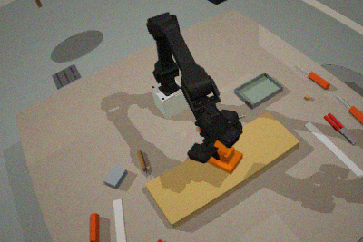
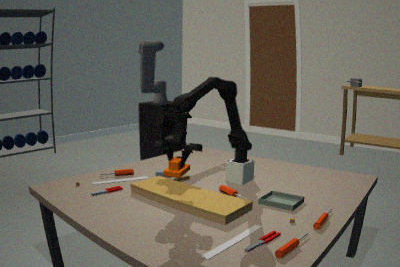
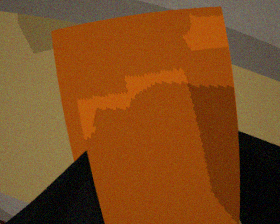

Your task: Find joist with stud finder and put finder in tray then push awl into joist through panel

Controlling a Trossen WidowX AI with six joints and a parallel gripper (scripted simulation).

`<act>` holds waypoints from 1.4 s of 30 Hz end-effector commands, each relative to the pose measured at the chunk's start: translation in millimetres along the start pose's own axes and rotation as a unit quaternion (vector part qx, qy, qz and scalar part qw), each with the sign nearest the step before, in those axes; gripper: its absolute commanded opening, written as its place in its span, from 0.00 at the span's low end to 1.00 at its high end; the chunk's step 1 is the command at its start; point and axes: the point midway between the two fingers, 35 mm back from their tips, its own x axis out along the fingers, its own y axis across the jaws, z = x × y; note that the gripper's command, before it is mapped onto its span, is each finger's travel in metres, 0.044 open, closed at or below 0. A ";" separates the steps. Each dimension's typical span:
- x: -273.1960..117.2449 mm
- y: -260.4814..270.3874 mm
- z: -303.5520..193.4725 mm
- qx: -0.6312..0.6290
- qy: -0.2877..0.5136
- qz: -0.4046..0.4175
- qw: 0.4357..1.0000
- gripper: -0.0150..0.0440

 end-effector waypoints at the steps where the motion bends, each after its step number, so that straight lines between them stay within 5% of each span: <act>1: 1.7 28.6 11.4 -0.033 -0.005 0.009 0.999 0.25; 42: 12.3 302.1 2.2 -0.352 -0.009 0.109 0.930 0.25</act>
